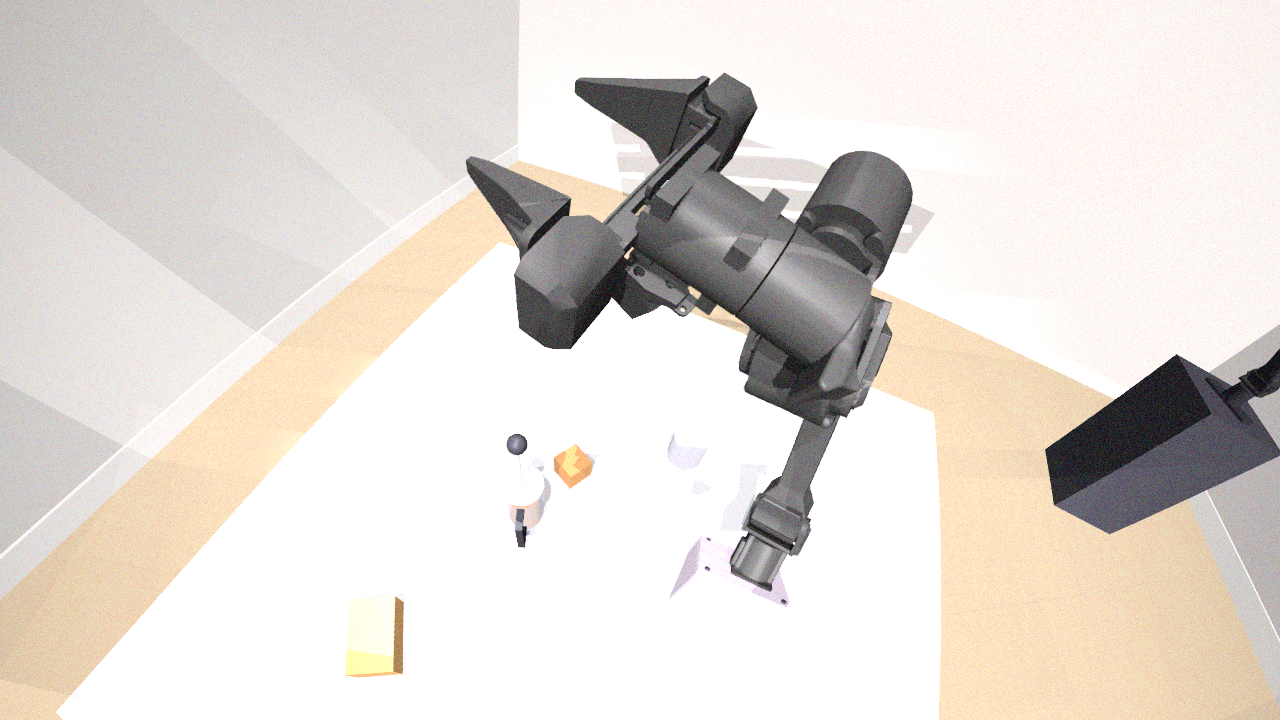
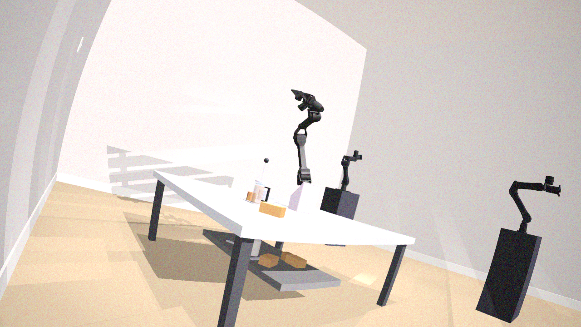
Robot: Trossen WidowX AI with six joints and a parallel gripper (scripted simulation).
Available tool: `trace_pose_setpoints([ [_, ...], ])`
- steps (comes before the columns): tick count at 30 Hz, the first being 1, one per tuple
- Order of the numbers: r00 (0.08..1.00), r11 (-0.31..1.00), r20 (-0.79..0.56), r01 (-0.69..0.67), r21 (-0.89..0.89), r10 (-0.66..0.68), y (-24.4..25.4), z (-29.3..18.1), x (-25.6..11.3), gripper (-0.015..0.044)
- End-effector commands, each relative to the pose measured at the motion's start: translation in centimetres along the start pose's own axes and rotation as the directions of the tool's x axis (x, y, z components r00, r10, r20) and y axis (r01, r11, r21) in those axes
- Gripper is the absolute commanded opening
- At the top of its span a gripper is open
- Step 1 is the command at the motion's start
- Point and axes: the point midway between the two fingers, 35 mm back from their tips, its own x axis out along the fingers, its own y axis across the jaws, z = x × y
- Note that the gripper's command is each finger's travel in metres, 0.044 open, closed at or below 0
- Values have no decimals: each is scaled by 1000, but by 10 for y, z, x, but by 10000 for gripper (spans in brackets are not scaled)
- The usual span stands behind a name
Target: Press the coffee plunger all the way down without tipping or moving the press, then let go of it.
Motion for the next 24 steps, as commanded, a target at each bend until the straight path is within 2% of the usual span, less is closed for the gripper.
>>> trace_pose_setpoints([
  [1,991,775,89,131,-618,-97,-18,59,16,440],
  [3,982,584,136,188,-790,-133,-26,86,18,440],
  [5,972,411,175,226,-883,-158,-32,107,19,440],
  [8,953,145,234,263,-954,-191,-38,138,17,440],
  [11,929,-130,296,273,-953,-220,-44,171,13,440],
  [14,899,-395,363,250,-884,-244,-49,205,6,440],
  [18,848,-698,457,155,-699,-269,-53,253,-8,440],
  [21,800,-860,530,36,-509,-281,-54,289,-22,440],
  [24,752,-940,594,-100,-325,-285,-53,321,-38,440],
])
